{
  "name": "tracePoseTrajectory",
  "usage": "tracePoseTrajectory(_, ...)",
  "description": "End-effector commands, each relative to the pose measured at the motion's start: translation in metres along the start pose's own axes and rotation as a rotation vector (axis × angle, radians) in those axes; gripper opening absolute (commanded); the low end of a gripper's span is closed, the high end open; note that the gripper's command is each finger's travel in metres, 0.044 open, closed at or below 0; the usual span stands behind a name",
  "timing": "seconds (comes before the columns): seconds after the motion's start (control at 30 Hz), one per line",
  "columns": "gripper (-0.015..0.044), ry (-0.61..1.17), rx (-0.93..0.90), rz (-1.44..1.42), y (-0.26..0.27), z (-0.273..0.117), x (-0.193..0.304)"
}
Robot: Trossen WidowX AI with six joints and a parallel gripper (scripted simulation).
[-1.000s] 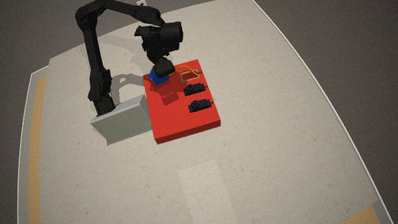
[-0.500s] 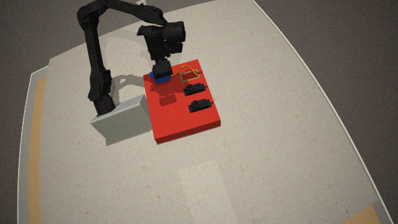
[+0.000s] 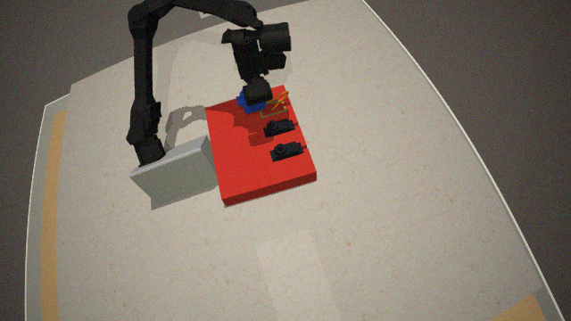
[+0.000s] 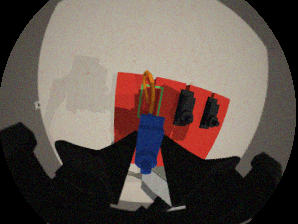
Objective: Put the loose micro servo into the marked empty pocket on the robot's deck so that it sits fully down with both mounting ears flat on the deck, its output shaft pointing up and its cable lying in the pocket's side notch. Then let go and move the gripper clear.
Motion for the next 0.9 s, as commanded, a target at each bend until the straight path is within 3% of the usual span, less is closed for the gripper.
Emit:
tracePoseTrajectory(0.0,0.0000,-0.010,-0.003,0.001,0.002,-0.003,-0.015)
tracePoseTrajectory(0.3,0.0000,-0.012,-0.003,0.000,0.003,-0.003,-0.044)
tracePoseTrajectory(0.87,0.0000,-0.012,-0.003,0.000,0.004,0.016,-0.045)
Point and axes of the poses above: the point midway between the two fingers, 35 mm back from their tips, its own z axis out along the fingers, its own y axis across the jaws, x = y × z, the point moved 6 cm from there along -z, back along the fingers, and after that the axes turned 2 degrees about z, right-handed, at the moved point
